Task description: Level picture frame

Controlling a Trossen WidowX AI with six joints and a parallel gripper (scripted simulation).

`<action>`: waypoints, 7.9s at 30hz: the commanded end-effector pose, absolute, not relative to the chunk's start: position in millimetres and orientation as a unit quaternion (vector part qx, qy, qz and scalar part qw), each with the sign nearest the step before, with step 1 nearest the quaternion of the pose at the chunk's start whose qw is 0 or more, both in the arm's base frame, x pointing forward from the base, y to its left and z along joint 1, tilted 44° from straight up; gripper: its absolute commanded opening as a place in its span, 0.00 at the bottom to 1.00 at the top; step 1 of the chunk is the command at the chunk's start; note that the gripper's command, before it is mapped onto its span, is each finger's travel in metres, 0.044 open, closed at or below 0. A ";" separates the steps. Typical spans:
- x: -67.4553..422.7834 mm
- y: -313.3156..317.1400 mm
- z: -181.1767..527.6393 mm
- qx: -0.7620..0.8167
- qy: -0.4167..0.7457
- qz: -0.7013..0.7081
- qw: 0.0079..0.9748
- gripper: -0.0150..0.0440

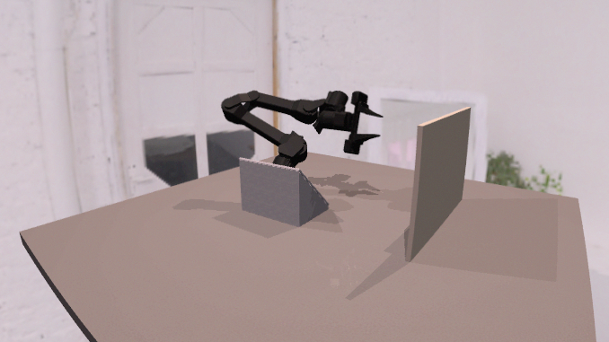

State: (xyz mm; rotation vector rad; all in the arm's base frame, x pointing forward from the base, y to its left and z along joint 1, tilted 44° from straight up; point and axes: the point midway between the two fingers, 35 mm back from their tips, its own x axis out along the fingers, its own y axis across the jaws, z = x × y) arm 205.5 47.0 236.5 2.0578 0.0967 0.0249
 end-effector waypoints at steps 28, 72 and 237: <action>273.9 72.9 204.4 0.892 0.039 0.007 0.450 0.69; 369.8 80.6 203.6 0.892 0.038 0.009 0.451 0.69; 394.0 75.5 208.2 0.892 0.038 0.009 0.451 0.25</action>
